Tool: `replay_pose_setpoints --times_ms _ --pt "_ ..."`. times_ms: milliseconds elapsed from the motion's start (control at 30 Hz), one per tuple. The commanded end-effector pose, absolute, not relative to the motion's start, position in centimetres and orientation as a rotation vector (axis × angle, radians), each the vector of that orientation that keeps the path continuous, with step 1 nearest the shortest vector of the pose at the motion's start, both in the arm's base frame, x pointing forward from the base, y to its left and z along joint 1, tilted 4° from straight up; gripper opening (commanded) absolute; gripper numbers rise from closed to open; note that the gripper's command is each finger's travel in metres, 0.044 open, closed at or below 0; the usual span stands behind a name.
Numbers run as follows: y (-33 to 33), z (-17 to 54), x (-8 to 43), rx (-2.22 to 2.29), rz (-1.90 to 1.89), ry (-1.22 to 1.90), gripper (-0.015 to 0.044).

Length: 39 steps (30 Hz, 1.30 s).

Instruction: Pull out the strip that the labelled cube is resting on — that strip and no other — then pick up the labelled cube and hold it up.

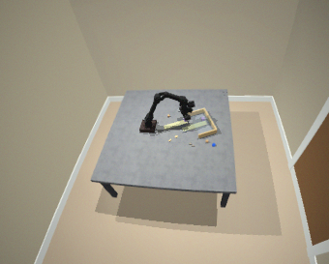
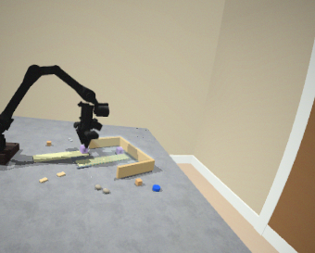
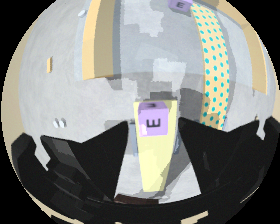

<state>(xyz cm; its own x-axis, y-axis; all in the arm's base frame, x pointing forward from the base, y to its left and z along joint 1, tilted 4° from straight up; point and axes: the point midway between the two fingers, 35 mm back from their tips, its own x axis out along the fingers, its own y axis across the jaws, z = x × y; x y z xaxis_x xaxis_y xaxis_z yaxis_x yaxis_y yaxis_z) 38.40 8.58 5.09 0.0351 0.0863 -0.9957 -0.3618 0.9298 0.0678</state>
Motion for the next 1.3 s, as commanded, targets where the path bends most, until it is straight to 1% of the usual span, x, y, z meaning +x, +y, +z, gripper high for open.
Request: replay_pose_setpoints --times_ms 0,500,633,833,967,1267 --pt "8.6 4.4 38.4 -0.227 0.343 1.501 0.025" --pt "8.8 2.4 38.4 -0.227 0.343 1.501 0.025" --pt "8.8 2.6 38.4 -0.226 0.349 1.502 0.0145" --pt "8.8 2.6 38.4 -0.226 0.349 1.502 0.0105" --pt "8.7 2.8 38.1 -0.226 0.349 1.502 0.0" --pt "7.8 5.1 34.9 -0.227 0.345 1.505 0.0"
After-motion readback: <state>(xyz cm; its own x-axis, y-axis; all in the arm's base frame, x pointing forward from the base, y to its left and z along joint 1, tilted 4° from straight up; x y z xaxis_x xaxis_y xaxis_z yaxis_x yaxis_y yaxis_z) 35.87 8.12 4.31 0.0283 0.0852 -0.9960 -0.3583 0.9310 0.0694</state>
